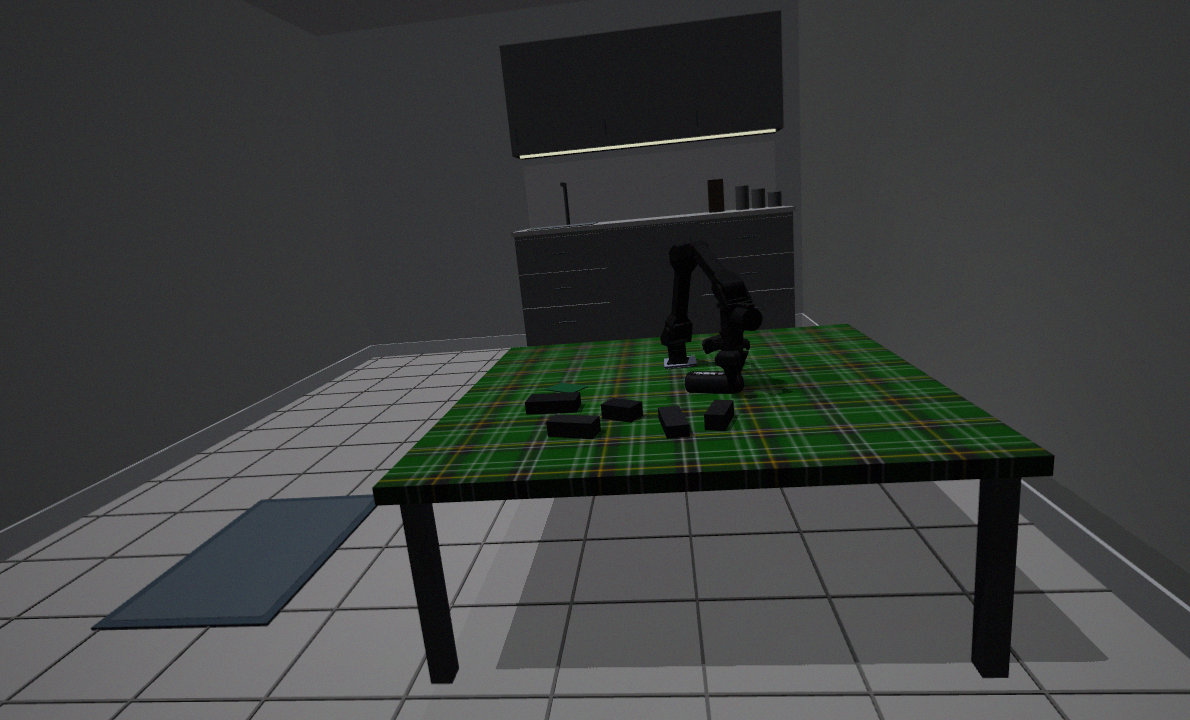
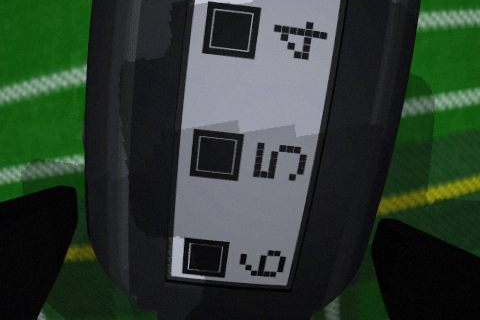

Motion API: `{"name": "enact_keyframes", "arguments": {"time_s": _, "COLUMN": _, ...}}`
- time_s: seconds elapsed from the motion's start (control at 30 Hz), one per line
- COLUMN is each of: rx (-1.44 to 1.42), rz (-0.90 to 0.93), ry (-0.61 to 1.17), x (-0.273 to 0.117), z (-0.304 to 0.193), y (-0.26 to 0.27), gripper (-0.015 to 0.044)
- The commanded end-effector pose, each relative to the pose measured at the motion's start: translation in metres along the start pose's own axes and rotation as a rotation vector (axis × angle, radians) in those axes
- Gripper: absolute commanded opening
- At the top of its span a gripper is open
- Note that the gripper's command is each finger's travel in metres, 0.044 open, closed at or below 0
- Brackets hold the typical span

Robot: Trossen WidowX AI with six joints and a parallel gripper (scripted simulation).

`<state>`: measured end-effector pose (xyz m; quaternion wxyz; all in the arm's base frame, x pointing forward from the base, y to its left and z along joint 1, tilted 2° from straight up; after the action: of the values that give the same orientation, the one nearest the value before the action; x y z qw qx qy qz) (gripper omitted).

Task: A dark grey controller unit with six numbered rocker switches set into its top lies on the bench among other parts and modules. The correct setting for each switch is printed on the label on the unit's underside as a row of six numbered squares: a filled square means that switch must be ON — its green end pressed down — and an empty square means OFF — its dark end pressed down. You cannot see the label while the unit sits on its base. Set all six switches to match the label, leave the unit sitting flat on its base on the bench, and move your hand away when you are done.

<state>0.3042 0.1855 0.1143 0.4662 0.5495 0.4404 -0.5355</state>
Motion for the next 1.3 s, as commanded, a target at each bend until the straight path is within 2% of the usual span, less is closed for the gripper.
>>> {"name": "enact_keyframes", "arguments": {"time_s": 0.0, "rx": 0.002, "rz": 0.002, "ry": -0.004, "x": 0.002, "z": 0.001, "y": 0.0, "gripper": 0.0327}}
{"name": "enact_keyframes", "arguments": {"time_s": 1.27, "rx": 0.002, "rz": 0.002, "ry": -0.005, "x": -0.014, "z": 0.005, "y": 0.0, "gripper": 0.0336}}
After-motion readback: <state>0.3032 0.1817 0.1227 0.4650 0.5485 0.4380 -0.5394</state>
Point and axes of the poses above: the point midway between the two fingers, 35 mm back from their tips, its own x axis out along the fingers, its own y axis across the jaws, z = x × y, the point moved 6 cm from there along -x, back along the fingers, and after that the axes turned 1 degree about x, right-handed, at the moved point
